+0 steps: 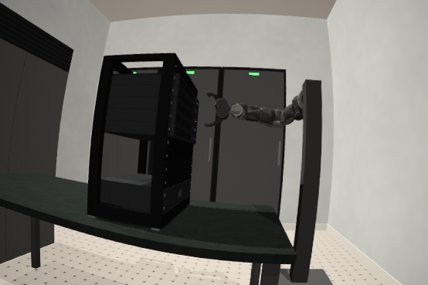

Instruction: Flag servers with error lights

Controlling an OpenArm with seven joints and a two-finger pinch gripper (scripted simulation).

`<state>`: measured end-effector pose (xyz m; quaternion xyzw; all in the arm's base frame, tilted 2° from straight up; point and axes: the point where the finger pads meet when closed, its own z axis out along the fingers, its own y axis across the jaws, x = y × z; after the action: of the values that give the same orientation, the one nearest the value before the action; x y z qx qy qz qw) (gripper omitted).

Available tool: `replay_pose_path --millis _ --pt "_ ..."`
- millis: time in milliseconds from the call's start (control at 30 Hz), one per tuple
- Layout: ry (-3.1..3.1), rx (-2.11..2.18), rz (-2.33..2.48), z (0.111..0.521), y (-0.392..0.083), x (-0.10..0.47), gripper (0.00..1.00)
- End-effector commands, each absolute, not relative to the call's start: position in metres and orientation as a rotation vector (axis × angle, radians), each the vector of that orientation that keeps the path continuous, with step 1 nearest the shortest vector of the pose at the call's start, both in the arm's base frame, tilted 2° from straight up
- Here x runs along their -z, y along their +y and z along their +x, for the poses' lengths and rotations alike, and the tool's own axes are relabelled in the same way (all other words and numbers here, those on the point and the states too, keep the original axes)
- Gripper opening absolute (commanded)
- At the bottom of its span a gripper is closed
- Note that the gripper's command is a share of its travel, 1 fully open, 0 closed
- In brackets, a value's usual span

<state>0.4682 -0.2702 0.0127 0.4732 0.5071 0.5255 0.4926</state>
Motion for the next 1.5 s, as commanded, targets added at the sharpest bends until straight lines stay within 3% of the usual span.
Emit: replay_pose_path --millis 0,300,533,1467 --pt "1.232 -1.274 1.152 0.468 -0.270 -0.012 1.00" --pt "1.232 -1.274 1.152 0.468 -0.270 -0.015 1.00" --pt "1.232 -1.273 1.153 0.467 -0.270 -0.056 1.00" --pt "1.233 -1.273 1.152 0.467 -0.270 -0.057 1.00"
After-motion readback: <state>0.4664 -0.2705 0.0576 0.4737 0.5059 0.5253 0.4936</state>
